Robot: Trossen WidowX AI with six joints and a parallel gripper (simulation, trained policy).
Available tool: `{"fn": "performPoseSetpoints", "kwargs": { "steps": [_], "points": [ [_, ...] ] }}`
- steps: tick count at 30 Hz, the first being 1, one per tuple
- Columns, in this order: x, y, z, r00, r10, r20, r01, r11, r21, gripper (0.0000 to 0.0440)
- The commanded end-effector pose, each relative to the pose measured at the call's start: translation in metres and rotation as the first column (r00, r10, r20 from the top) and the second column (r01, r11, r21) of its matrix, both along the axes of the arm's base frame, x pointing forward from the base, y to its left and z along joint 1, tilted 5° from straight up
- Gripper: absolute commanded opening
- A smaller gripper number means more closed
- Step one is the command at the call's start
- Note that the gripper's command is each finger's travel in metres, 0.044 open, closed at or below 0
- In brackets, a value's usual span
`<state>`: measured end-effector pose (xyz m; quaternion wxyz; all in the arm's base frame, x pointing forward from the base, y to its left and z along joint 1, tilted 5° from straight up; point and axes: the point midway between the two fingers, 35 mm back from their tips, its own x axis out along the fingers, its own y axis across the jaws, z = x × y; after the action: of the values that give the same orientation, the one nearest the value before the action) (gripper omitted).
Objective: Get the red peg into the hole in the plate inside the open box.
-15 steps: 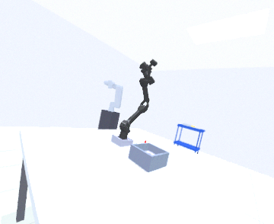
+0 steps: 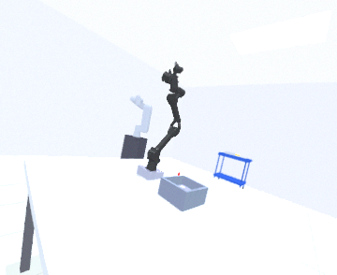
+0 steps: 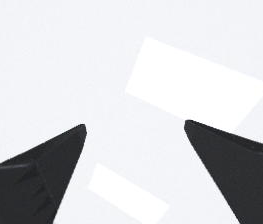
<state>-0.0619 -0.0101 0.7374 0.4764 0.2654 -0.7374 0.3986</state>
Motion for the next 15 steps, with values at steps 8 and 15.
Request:
{"fn": "performPoseSetpoints", "kwargs": {
  "steps": [8,15],
  "points": [
    [0.001,-0.127,-0.032,0.999,0.036,0.034,-0.046,0.924,0.38,0.044],
    [0.017,-0.195,-0.065,0.998,0.058,0.021,-0.06,0.804,0.592,0.044]
  ]
}}
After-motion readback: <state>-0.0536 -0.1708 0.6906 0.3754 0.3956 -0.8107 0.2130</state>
